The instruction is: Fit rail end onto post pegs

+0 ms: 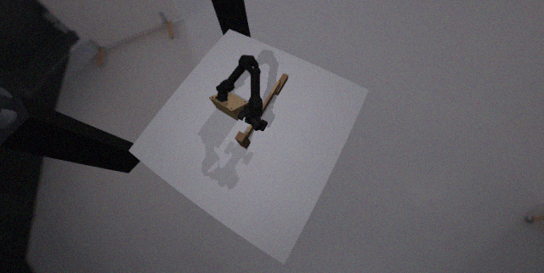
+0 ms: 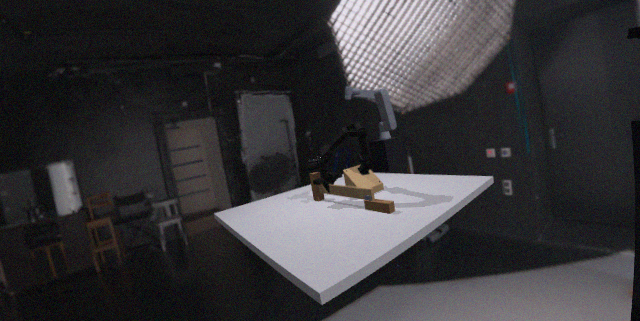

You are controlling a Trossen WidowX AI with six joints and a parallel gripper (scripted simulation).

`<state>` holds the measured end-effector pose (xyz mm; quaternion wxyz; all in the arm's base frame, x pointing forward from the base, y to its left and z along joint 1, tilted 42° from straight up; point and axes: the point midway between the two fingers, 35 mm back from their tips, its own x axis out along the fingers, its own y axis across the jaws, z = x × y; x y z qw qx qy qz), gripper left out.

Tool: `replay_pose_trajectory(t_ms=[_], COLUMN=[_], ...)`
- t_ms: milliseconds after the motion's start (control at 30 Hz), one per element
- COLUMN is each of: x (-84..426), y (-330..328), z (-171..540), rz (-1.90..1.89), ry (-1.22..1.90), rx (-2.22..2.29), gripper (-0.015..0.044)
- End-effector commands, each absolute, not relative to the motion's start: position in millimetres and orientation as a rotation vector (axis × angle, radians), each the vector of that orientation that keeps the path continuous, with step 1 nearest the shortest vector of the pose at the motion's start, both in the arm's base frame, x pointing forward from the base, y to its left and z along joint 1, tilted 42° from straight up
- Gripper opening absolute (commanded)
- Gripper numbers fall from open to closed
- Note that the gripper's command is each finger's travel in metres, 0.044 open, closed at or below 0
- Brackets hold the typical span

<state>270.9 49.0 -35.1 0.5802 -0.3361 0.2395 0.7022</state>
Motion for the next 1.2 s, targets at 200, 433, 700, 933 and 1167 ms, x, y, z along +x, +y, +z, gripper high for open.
replay_pose_trajectory(t_ms=[200,433,700,933,1167], x=[272.7,273.1,273.5,274.0,272.9], y=[44.6,43.1,41.4,39.9,41.4], z=[-36.8,-38.2,-39.9,-41.1,-41.7], rz=[1.637,1.637,1.637,1.636,1.641], ry=[0.56,0.56,0.56,0.56,0.56], rx=[-0.792,-0.792,-0.793,-0.793,-0.787], gripper=[0.0,0.0,0.0,0.0,0.0026])
